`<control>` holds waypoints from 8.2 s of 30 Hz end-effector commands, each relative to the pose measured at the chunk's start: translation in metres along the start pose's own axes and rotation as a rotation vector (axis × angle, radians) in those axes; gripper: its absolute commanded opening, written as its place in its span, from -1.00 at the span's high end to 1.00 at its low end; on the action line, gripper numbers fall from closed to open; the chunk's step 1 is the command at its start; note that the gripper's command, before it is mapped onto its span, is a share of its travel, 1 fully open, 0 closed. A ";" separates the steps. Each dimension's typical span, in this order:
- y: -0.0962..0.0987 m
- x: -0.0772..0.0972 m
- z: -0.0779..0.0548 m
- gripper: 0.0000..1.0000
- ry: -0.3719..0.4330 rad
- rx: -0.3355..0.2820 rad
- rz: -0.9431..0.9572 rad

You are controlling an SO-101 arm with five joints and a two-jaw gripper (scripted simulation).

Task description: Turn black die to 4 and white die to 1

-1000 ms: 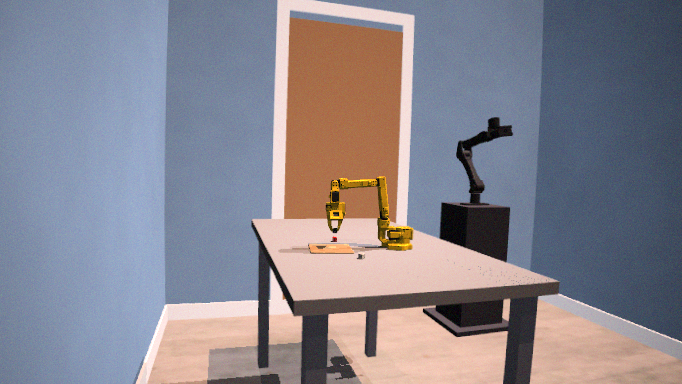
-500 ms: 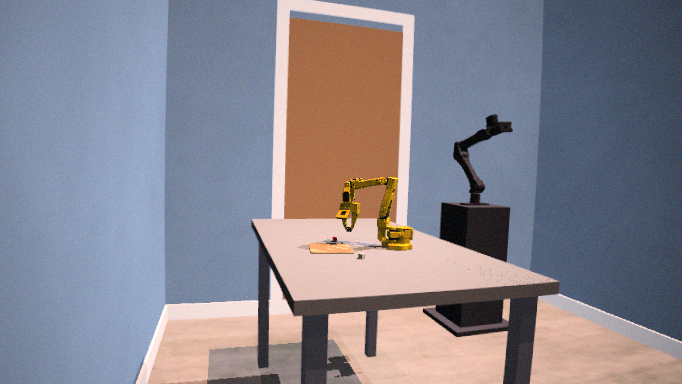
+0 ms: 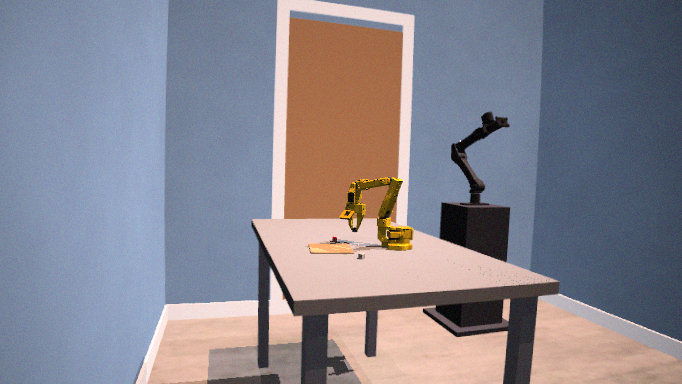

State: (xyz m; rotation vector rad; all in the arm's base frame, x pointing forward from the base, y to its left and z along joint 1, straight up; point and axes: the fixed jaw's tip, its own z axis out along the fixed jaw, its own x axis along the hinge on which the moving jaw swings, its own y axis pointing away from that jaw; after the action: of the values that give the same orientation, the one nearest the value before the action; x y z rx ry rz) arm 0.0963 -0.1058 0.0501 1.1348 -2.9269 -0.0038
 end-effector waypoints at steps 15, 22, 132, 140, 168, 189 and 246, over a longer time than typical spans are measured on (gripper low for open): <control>-0.001 0.002 -0.001 1.00 -0.001 0.044 0.004; -0.001 0.002 -0.001 1.00 -0.001 0.044 0.004; -0.003 0.002 0.037 1.00 -0.001 0.044 0.004; -0.003 0.002 0.037 1.00 -0.001 0.044 0.004; -0.003 0.002 0.038 0.85 -0.001 0.044 0.004; -0.003 0.002 0.038 0.65 -0.001 0.044 0.004; -0.001 0.002 -0.022 0.47 -0.001 0.044 0.004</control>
State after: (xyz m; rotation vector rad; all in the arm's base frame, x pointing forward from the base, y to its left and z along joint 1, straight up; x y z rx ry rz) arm 0.0929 -0.1025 0.0642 1.1300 -2.9249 -0.0181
